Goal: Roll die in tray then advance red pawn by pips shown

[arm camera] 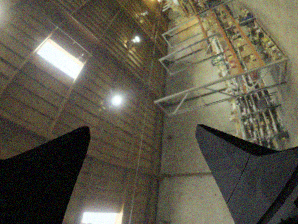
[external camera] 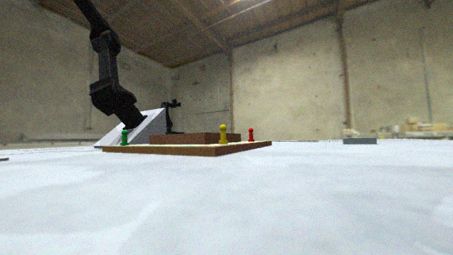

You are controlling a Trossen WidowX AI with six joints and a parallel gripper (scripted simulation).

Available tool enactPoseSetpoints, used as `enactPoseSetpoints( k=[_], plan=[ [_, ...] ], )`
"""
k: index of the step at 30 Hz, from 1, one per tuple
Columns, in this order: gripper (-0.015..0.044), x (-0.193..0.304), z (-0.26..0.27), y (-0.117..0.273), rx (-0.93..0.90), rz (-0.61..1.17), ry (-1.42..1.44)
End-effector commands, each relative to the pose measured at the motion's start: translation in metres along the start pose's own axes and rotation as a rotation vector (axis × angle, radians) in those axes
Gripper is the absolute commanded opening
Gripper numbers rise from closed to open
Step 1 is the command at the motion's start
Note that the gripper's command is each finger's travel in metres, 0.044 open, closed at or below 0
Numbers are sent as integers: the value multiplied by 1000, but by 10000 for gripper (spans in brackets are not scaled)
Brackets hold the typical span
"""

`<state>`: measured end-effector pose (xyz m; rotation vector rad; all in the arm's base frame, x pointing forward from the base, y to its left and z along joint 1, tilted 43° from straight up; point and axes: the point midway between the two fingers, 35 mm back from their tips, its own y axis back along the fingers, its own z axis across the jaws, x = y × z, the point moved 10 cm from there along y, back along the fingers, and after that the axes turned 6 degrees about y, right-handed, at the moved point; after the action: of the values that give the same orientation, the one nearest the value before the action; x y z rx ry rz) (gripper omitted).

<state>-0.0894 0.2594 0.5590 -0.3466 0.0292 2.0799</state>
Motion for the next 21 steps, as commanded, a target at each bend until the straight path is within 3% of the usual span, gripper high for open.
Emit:
enactPoseSetpoints(
  k=[1, 5, 21],
  plan=[
    [374, -1, 0, 0, -3, 1, -6],
    [275, -27, 10, 6, -69, 14, -148],
    [275, -235, 15, 16, -381, 154, -1365]
  ],
)
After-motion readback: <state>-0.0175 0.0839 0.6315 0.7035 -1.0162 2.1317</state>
